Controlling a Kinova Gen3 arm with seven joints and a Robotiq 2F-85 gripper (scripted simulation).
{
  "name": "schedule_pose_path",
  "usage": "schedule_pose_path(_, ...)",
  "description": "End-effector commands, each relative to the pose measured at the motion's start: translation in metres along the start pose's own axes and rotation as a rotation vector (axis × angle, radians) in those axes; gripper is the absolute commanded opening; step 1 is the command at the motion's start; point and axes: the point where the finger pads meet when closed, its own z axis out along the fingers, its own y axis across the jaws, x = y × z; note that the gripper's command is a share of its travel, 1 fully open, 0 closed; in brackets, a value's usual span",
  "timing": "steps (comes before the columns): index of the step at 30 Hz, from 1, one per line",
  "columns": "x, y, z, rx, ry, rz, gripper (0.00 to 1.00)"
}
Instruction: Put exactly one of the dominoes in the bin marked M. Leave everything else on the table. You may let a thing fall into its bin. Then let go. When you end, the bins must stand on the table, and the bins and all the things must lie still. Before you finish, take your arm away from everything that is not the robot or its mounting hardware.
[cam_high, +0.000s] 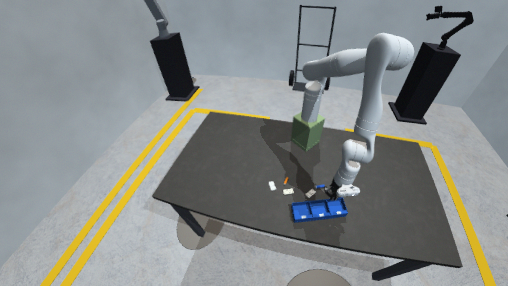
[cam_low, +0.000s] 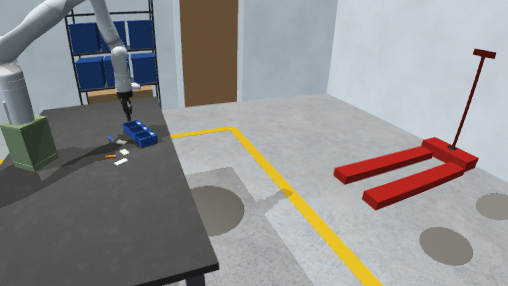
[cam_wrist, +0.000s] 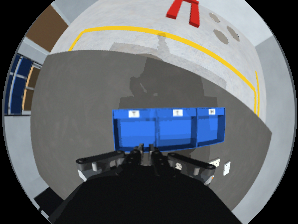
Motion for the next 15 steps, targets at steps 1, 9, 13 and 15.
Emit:
schedule_pose_path(1, -0.001, -0.023, -0.001, -0.001, 0.002, -0.028, 0.09)
schedule_pose_path(9, -0.001, -0.027, -0.001, -0.001, 0.002, -0.028, 0.09)
schedule_pose_path(13, -0.001, -0.027, 0.010, -0.001, 0.002, -0.028, 0.09)
schedule_pose_path(15, -0.001, -0.027, 0.015, -0.001, 0.002, -0.028, 0.09)
